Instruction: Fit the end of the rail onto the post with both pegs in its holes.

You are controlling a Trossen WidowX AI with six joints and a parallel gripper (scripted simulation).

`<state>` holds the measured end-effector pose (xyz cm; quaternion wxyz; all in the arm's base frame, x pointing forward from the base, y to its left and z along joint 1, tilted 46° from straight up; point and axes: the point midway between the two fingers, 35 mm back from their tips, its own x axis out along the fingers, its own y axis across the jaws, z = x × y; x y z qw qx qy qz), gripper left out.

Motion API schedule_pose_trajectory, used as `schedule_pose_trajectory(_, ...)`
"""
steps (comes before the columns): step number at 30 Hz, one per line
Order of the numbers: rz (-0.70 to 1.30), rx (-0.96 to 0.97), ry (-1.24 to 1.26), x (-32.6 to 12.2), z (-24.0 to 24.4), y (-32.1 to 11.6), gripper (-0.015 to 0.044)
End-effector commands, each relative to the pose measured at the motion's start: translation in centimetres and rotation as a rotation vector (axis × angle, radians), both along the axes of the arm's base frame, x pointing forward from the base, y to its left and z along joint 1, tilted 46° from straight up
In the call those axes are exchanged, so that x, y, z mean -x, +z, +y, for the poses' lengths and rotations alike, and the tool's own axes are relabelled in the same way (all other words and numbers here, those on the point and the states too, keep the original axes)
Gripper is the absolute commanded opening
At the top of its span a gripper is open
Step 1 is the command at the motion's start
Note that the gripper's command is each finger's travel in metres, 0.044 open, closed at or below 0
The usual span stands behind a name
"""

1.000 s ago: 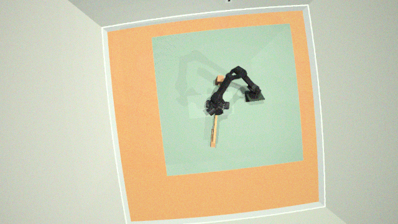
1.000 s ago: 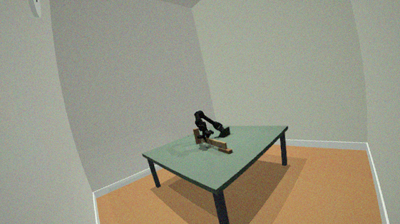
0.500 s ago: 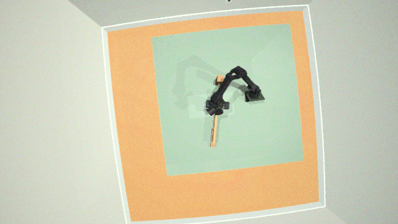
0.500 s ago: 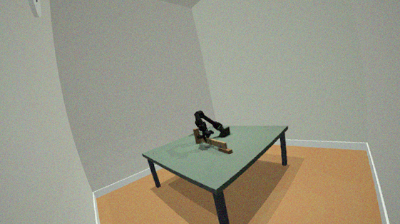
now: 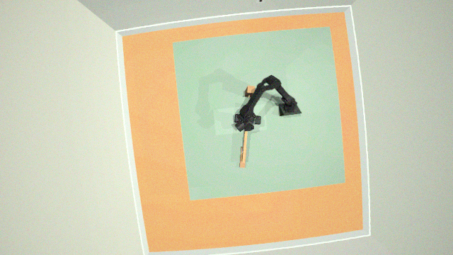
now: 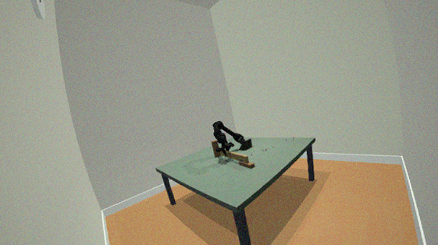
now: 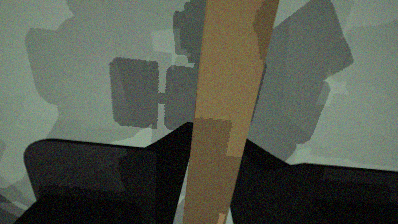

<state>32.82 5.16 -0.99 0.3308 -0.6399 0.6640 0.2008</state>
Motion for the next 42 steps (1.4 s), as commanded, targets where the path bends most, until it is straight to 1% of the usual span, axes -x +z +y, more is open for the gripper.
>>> schedule_pose_trajectory(1,-0.004,-0.005,0.006,-0.11,0.28,-0.07,0.0)
schedule_pose_trajectory(42,-0.004,-0.005,0.006,0.06,0.24,0.22,0.0)
